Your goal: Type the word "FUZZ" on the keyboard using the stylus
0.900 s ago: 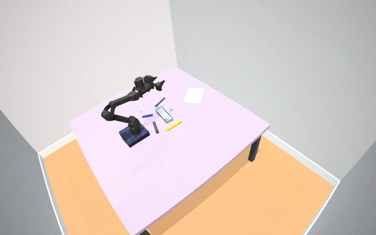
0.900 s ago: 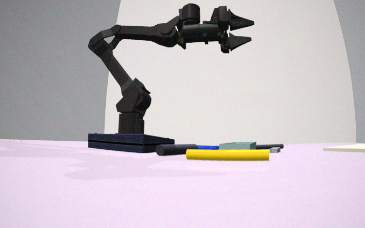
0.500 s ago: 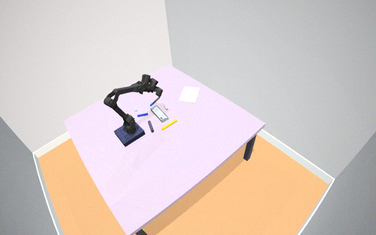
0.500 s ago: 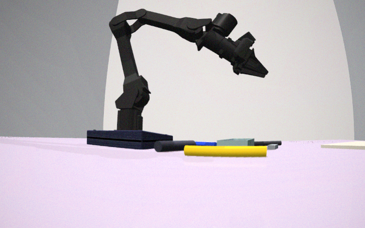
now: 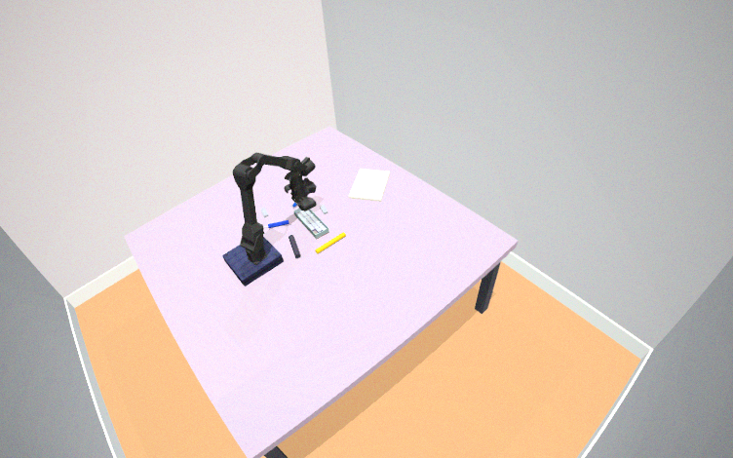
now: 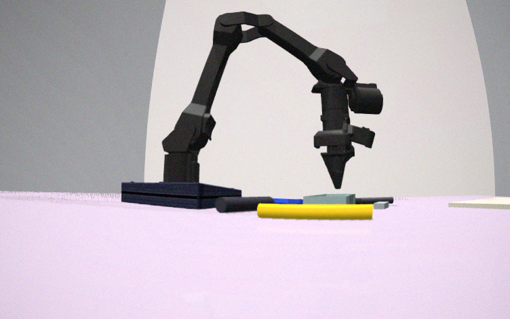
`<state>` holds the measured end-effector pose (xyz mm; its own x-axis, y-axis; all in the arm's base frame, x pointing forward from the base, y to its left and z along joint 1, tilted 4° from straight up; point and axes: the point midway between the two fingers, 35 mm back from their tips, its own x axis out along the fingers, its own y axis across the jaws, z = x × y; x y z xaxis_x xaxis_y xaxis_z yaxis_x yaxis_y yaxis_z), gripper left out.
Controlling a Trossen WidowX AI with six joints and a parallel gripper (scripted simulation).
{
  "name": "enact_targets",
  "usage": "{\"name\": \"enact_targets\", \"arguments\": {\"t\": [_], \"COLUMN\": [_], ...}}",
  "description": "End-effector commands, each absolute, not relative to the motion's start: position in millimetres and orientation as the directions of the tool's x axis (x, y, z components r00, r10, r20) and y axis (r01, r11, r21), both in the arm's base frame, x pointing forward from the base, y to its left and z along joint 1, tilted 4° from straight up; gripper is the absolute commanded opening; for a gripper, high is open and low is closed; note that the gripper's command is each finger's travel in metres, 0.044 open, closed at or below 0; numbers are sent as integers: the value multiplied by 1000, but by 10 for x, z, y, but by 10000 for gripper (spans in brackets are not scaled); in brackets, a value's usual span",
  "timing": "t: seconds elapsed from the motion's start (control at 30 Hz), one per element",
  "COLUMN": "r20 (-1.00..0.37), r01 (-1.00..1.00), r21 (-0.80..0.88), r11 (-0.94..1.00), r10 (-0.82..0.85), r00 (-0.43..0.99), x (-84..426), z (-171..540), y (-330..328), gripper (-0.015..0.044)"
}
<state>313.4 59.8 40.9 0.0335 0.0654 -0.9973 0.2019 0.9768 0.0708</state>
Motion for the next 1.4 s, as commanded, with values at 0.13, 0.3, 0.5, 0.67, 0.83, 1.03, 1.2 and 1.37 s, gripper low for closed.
{"name": "enact_targets", "arguments": {"t": [0.13,0.3,0.5,0.67,0.83,1.03,1.2,1.37], "r20": [-998,-998,-998,-998,-998,-998,-998,-998], "r01": [213,213,213,213,214,214,214,214], "r21": [69,64,62,62,58,55,55,57], "r11": [975,975,975,975,975,975,975,975], "r10": [67,63,61,61,57,54,54,56], "r00": [14,14,13,13,12,11,11,10], "x": [3147,3078,3013,3013,2961,2876,2876,2763], "z": [434,406,388,388,369,349,349,358], "y": [619,221,-5,-5,-323,-630,-630,-464], "gripper": [0,0,0,0,0,0,0,0]}}
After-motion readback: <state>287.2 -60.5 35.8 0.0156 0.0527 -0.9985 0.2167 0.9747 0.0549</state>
